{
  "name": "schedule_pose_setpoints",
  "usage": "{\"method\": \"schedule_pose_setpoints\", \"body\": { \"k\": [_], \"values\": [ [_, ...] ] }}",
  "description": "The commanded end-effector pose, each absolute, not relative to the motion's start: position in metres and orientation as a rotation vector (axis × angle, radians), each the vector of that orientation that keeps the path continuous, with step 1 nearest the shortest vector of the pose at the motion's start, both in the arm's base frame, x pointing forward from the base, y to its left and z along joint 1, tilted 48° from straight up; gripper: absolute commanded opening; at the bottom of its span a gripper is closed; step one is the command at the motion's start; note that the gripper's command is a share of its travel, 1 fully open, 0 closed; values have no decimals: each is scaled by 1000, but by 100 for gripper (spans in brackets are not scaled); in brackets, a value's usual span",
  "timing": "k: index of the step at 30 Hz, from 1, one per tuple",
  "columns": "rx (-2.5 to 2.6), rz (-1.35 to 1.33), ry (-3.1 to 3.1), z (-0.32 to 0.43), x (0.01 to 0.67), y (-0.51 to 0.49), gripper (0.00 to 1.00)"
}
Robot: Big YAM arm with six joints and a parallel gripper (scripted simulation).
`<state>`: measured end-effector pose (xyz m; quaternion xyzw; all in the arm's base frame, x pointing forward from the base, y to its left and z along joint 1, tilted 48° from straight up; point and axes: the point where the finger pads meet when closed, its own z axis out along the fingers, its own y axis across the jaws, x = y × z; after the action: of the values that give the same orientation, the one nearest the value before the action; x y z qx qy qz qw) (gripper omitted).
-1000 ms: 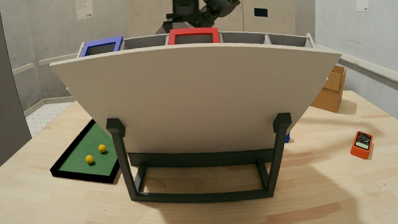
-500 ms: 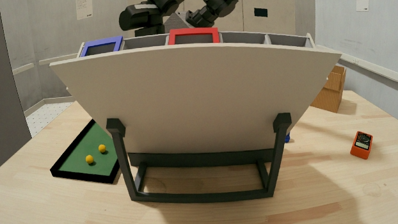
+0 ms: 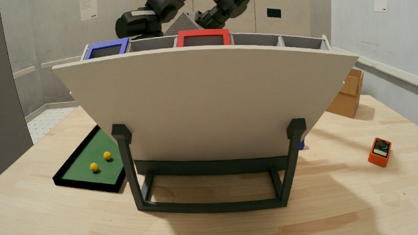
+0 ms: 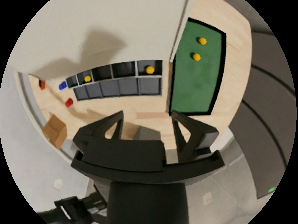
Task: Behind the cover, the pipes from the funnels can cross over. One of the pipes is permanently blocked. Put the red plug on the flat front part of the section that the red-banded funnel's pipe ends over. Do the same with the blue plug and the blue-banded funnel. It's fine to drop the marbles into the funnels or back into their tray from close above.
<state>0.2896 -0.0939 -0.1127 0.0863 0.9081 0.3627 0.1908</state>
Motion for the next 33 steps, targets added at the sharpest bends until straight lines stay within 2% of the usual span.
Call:
{"method": "schedule_pose_setpoints", "body": {
  "k": [1,13,33],
  "values": [
    [222,971,2531,-126,313,-126,80],
    [236,990,2537,-187,372,-195,80],
    [239,982,2533,-210,393,-222,80]
  ]
}}
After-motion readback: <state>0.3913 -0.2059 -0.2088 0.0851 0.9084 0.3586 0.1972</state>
